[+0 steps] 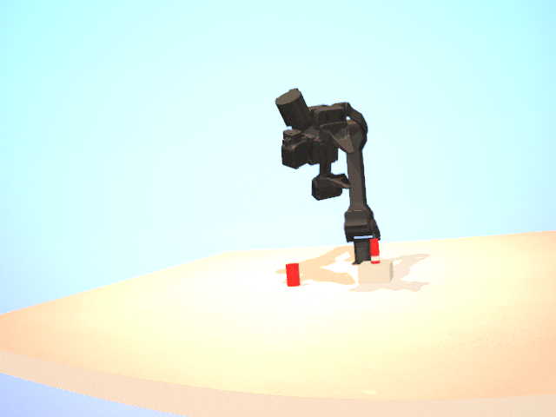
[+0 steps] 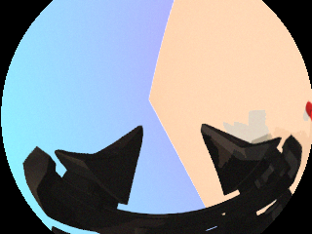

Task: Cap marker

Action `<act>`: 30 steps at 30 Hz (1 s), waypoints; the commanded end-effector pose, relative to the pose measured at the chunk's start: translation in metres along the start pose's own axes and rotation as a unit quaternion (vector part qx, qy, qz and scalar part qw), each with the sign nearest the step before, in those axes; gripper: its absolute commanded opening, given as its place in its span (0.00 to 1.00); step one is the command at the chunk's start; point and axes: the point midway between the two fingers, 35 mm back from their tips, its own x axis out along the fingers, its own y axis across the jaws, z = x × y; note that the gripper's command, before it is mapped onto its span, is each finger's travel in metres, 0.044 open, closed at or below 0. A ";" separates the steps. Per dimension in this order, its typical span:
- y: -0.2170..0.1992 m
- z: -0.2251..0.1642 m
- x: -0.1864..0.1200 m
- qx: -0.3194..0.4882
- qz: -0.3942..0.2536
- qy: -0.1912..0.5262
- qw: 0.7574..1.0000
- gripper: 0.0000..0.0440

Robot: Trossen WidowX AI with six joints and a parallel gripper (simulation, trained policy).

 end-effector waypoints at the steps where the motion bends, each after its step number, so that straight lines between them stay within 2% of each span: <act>1: -0.002 0.004 -0.007 0.005 -0.010 -0.010 1.000 0.74; 30: -0.049 0.019 -0.051 0.087 -0.133 -0.058 0.986 0.74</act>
